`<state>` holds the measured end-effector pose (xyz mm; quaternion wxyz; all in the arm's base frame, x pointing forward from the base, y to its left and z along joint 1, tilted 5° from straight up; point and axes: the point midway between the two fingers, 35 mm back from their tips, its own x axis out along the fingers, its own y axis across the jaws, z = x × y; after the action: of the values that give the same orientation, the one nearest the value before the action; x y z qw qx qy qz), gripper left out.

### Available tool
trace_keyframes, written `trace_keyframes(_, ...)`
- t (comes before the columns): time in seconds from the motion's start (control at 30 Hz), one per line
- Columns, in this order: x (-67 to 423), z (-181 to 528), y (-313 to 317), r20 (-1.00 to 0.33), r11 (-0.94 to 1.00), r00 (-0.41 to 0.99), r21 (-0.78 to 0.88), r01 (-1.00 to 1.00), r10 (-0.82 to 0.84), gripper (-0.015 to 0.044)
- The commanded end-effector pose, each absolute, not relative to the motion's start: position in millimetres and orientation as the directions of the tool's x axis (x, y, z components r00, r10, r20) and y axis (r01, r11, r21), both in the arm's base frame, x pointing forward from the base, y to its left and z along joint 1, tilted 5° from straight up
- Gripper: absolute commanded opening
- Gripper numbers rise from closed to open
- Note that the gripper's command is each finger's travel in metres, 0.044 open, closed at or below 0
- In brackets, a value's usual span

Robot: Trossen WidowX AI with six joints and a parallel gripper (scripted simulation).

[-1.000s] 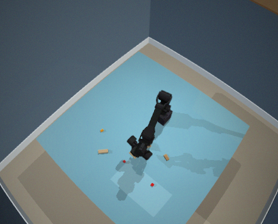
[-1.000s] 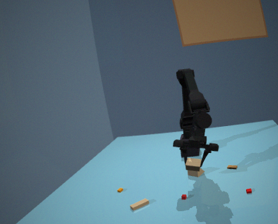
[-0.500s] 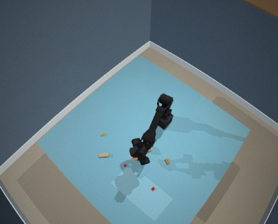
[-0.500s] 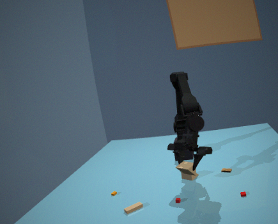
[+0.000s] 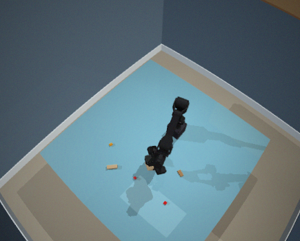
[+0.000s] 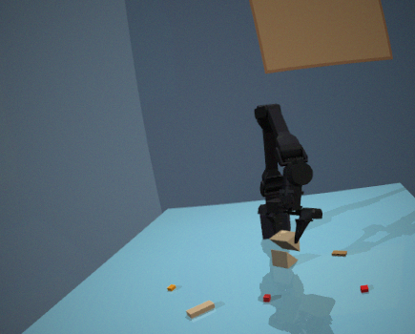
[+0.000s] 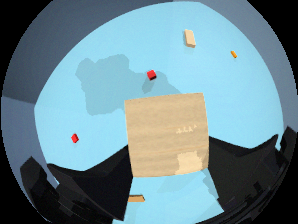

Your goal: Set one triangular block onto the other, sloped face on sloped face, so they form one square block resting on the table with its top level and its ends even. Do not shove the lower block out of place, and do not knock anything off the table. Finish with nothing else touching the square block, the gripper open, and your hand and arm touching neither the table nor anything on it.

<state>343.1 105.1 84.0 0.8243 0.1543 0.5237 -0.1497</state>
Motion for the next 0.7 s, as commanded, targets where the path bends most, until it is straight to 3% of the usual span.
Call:
trace_keyframes(0.0,326.3,91.4,108.8,-0.908,0.906,0.409,0.098,0.412,-0.088,0.0)
trace_keyframes(0.67,233.6,110.4,112.4,-0.911,0.906,0.403,0.096,0.413,-0.087,0.0)
